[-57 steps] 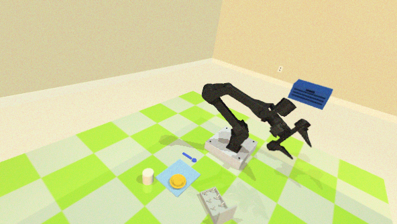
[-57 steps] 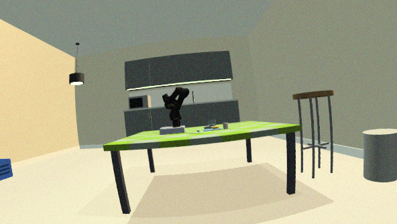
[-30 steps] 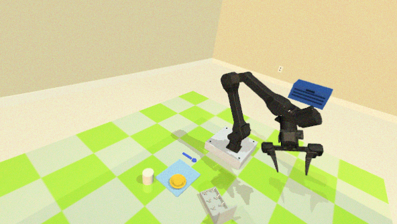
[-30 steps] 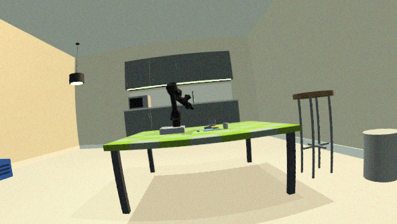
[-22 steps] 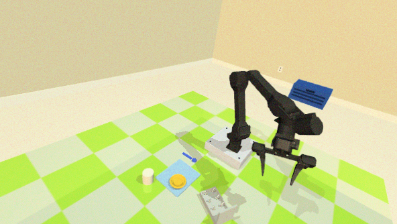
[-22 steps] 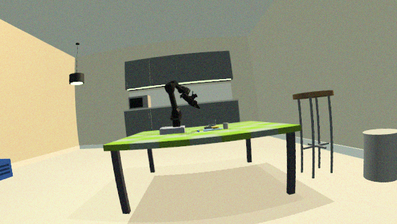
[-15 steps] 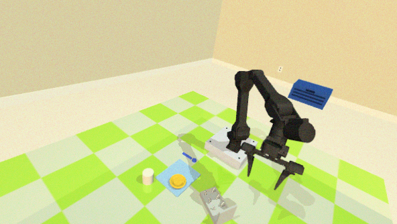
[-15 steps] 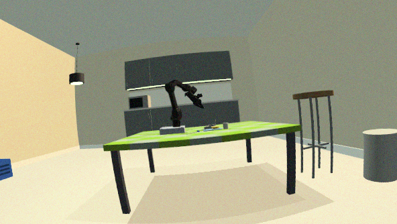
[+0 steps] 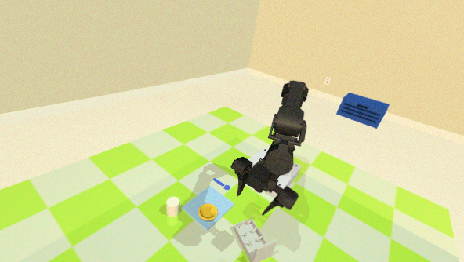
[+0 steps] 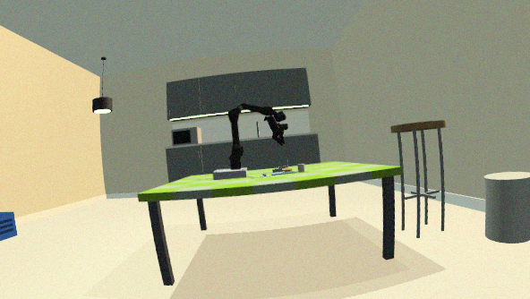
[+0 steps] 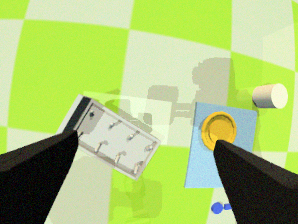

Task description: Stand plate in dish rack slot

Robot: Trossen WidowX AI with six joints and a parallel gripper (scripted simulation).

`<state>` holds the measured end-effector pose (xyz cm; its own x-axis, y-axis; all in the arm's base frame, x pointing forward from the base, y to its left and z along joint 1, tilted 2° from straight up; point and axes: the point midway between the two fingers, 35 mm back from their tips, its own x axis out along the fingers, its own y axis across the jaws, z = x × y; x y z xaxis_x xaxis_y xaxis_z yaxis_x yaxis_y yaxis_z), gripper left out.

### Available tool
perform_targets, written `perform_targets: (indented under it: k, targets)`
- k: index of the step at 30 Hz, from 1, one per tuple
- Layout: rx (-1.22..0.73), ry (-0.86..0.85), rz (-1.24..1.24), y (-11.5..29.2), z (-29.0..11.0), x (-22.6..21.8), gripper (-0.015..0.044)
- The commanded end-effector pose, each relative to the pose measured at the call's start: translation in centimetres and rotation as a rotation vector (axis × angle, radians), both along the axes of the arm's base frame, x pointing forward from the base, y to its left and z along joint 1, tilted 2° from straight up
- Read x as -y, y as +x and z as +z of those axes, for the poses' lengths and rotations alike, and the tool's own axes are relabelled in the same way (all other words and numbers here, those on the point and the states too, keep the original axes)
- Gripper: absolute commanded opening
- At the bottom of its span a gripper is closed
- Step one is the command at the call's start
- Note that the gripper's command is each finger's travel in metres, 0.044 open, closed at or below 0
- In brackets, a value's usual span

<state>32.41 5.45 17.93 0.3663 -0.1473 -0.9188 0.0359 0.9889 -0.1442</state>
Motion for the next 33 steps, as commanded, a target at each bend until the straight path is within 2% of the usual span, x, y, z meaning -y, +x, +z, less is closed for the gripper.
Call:
perform_targets:
  k: [1, 9, 17, 25, 33]
  targets:
    - [-0.142, 0.012, -0.024, 0.8, 0.1, 5.9, 0.0400]
    - [-0.314, 0.118, -0.055, -0.3, 0.4, 14.8, 0.0400]
    - [-0.317, 0.122, -0.056, -0.3, 0.2, 15.0, 0.0400]
    - [-0.317, 0.122, -0.056, 0.8, -10.0, 15.3, 0.0400]
    - [-0.317, 0.121, -0.056, 0.5, -11.0, 15.5, 0.0400]
